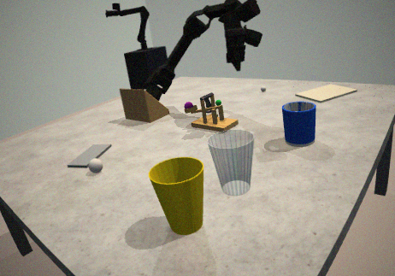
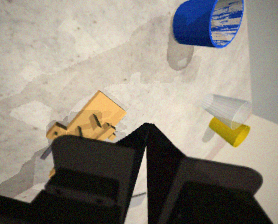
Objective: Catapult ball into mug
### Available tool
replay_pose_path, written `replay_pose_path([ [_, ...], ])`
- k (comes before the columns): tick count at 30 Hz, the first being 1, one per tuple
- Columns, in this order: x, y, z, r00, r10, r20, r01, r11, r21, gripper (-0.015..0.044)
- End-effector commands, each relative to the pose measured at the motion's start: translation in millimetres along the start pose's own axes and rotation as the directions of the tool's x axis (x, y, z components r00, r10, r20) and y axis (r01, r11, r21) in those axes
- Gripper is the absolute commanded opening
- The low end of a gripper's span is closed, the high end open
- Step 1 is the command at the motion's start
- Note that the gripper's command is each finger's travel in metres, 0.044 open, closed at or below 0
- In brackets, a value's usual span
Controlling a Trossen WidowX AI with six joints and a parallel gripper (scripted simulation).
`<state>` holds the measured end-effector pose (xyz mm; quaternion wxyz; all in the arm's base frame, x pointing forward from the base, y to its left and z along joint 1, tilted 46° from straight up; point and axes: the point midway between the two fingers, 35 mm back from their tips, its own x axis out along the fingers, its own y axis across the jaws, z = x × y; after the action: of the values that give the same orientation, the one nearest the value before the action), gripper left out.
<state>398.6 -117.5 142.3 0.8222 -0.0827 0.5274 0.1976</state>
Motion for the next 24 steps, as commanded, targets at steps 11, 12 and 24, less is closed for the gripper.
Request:
replay_pose_path([
  [11,-5.9,57.4,-49.4,0.982,-0.009,-0.188,-0.065,0.921,-0.385,0.0],
  [12,-6.3,60.8,-53.0,0.98,-0.01,-0.2,-0.074,0.91,-0.408,0.0],
  [24,-10.7,99.7,-98.5,0.941,-0.031,-0.338,-0.213,0.721,-0.659,0.0],
])
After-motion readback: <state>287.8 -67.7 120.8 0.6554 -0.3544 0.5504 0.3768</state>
